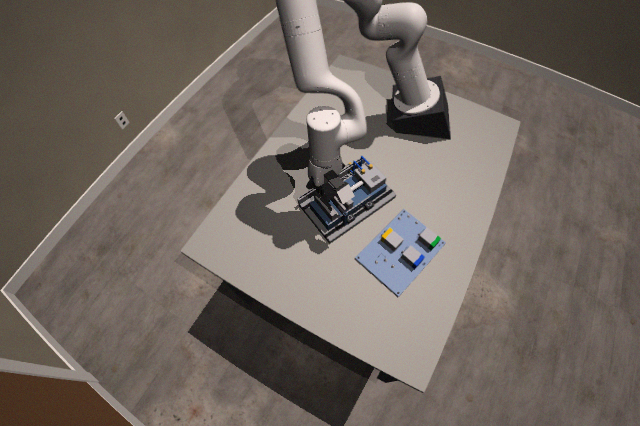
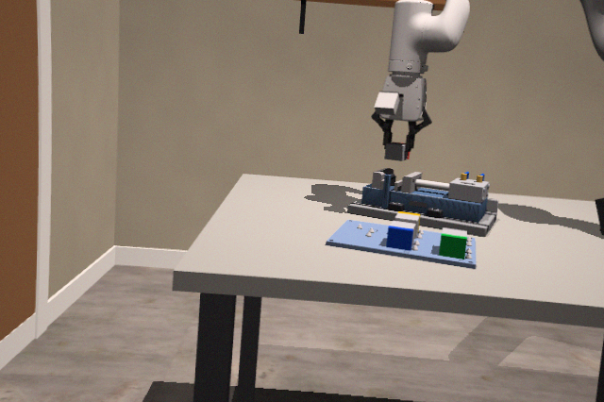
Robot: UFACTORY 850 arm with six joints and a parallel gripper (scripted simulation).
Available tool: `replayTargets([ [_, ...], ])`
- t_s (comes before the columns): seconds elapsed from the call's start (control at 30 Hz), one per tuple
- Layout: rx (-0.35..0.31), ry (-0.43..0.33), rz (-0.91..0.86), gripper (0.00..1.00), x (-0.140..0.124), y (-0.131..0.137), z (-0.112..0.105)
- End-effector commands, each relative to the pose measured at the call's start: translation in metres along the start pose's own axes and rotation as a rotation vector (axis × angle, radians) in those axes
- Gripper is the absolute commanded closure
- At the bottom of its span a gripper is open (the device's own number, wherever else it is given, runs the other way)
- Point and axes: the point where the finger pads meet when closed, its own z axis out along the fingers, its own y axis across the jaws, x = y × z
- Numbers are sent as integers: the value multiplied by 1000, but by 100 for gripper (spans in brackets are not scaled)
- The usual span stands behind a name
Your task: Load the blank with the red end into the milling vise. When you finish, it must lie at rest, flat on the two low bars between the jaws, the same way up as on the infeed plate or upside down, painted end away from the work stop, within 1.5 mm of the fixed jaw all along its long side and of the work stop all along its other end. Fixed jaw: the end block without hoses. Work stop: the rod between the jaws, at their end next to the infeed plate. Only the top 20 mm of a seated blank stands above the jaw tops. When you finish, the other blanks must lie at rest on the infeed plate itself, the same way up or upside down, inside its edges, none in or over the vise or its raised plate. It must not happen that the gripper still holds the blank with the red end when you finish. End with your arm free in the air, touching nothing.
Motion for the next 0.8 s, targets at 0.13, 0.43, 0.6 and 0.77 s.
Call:
replayTargets([
  [0.13, -1, 1, 0, 100, 5, -3, -1],
  [0.43, -1, 1, 0, 100, 7, -4, -1],
  [0.6, -1, 1, 0, 100, 9, -6, -1],
  [0.77, -1, 1, 0, 100, 11, -8, -1],
])
